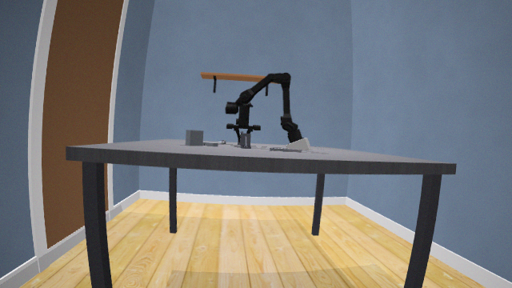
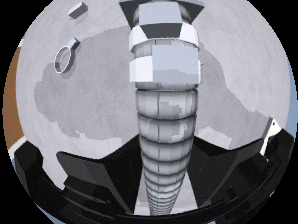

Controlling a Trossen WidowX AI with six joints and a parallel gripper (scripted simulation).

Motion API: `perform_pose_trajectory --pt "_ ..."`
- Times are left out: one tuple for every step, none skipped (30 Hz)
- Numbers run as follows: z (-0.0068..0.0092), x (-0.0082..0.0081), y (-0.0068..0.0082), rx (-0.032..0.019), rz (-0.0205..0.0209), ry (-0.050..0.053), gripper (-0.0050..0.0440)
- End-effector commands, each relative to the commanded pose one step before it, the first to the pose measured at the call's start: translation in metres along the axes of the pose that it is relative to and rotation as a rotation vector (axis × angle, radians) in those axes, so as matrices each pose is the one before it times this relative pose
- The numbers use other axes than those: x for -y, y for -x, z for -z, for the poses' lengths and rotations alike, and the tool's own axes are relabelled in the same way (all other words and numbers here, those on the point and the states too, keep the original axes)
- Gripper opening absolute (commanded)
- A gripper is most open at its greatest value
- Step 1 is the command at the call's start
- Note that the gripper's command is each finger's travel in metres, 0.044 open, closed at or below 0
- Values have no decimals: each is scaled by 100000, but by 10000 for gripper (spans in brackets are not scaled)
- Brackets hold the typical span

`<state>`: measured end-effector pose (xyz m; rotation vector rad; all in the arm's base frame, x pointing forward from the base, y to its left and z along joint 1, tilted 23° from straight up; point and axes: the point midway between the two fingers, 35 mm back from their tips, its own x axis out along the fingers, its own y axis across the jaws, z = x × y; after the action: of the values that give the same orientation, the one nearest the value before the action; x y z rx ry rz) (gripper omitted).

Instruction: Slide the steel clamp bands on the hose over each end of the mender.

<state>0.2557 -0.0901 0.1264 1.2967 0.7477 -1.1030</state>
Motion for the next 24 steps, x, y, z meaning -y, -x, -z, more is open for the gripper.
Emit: perform_pose_trajectory --pt "44 8 -70 -346 56 244 150" --pt "0 0 0 0 0 0 143" --pt "0 0 0 0 0 0 137" --pt "0 0 0 0 0 0 130" --pt "0 0 0 0 0 0 123" --pt "0 0 0 0 0 0 117" --pt "0 0 0 0 0 0 110" --pt "0 0 0 0 0 0 103" --pt "0 0 0 0 0 0 97" --pt "0 0 0 0 0 0 90" --pt "0 0 0 0 0 0 83" --pt "0 0 0 0 0 0 77" --pt "0 0 0 0 0 0 70" --pt "0 0 0 0 0 0 70" --pt "0 0 0 0 0 0 70" --pt "0 0 0 0 0 0 46" --pt "0 0 0 0 0 0 22" --pt "0 0 0 0 0 0 0" --pt "0 0 0 0 0 0 0" --pt "0 0 0 0 0 0 0" --pt "0 0 0 0 0 0 0" --pt "0 0 0 0 0 0 24" --pt "0 0 0 0 0 0 48" --pt "0 0 0 0 0 0 72"
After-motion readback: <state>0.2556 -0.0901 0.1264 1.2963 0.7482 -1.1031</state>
